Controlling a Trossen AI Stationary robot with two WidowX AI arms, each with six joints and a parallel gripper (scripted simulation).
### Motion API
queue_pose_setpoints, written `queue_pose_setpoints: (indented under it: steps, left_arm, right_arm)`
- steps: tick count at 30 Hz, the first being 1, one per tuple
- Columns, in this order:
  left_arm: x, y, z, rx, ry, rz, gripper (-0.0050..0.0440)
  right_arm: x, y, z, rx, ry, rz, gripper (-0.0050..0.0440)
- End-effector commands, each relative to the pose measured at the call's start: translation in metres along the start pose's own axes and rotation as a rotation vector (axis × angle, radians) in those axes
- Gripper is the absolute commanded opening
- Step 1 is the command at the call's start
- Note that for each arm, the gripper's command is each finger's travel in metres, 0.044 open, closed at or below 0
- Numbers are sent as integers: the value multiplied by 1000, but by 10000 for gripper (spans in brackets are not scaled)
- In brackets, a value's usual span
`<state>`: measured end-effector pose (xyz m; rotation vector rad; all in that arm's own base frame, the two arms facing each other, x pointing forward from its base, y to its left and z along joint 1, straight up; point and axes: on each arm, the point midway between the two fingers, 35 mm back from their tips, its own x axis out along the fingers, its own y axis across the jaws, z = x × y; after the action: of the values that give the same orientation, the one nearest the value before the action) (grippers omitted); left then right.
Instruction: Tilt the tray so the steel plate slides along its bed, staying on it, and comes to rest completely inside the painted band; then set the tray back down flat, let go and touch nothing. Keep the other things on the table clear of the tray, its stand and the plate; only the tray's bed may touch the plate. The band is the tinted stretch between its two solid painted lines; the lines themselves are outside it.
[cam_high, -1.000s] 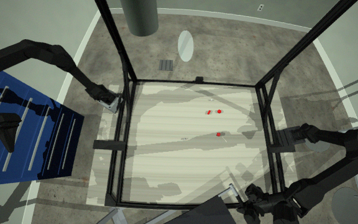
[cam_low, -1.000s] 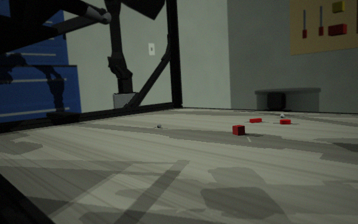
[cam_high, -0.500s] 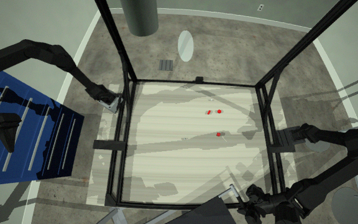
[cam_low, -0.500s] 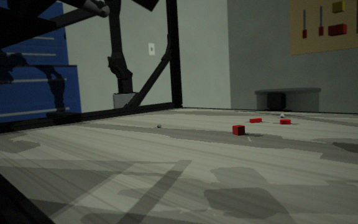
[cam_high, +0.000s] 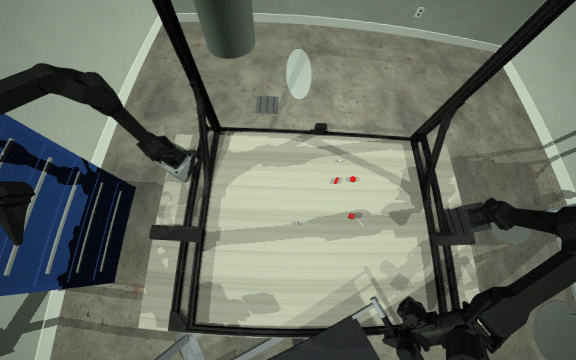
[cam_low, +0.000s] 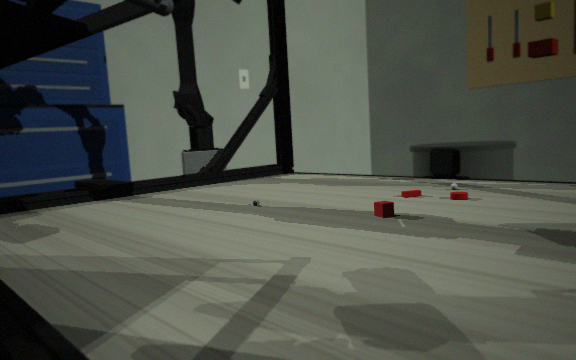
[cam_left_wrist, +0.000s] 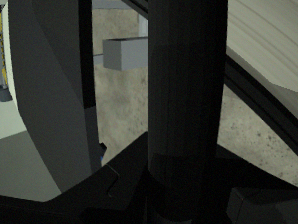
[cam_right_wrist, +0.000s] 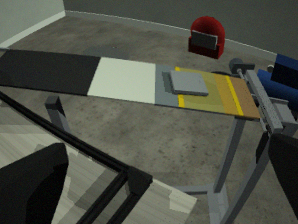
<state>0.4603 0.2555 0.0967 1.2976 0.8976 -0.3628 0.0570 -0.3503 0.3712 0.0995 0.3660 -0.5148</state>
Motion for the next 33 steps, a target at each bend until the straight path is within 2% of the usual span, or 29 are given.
queue_pose_setpoints:
  steps: [1,2,3,4,13,27,33]
  left_arm:
    - [-11,15,-1,1,5,63,0]
    - [-7,10,-1,1,5,64,0]
    - [10,-12,-1,1,5,55,0]
    - [11,-13,-1,1,5,31,0]
    - [22,-27,-1,1,5,-21,0]
    - [38,-46,-1,1,5,-50,0]
    - [38,-46,-1,1,5,-62,0]
  right_arm:
    - [0,-1,0,-1,0,-2,440]
    - [0,-1,0,-1,0,-2,440]
    - [0,-1,0,-1,0,-2,440]
    - [0,-1,0,-1,0,-2,440]
    - [0,-1,0,-1,0,-2,440]
    - [0,-1,0,-1,0,-2,440]
    - [0,-1,0,-1,0,-2,440]
